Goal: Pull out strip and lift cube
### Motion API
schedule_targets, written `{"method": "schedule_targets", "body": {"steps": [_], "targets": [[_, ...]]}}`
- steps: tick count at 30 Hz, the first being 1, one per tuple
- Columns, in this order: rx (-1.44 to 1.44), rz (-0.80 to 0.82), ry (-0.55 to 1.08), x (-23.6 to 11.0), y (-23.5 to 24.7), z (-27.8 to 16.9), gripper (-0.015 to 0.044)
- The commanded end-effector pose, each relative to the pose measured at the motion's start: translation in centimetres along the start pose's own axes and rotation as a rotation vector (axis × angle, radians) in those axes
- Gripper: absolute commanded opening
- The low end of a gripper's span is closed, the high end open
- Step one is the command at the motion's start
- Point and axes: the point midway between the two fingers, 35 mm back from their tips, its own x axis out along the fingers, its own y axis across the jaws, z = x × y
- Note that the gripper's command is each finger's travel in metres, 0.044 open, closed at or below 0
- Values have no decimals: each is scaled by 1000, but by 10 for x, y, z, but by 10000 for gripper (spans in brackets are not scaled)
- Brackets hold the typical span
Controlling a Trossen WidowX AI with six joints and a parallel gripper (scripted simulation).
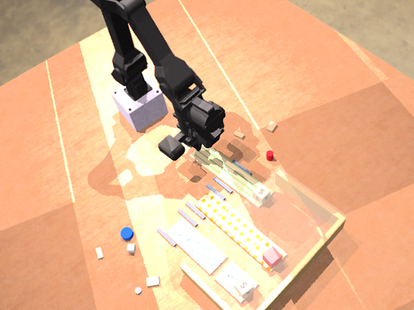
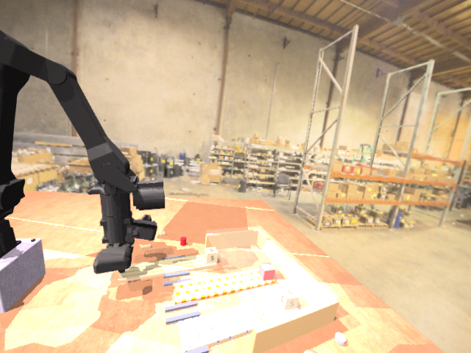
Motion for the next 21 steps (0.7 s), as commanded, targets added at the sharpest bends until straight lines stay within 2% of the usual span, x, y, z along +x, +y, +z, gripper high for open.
{"method": "schedule_targets", "body": {"steps": [1, 21], "targets": [[0, 4, 46, 6, 1, -18, 0], [0, 4, 47, 6, 1, -32, 0]]}}
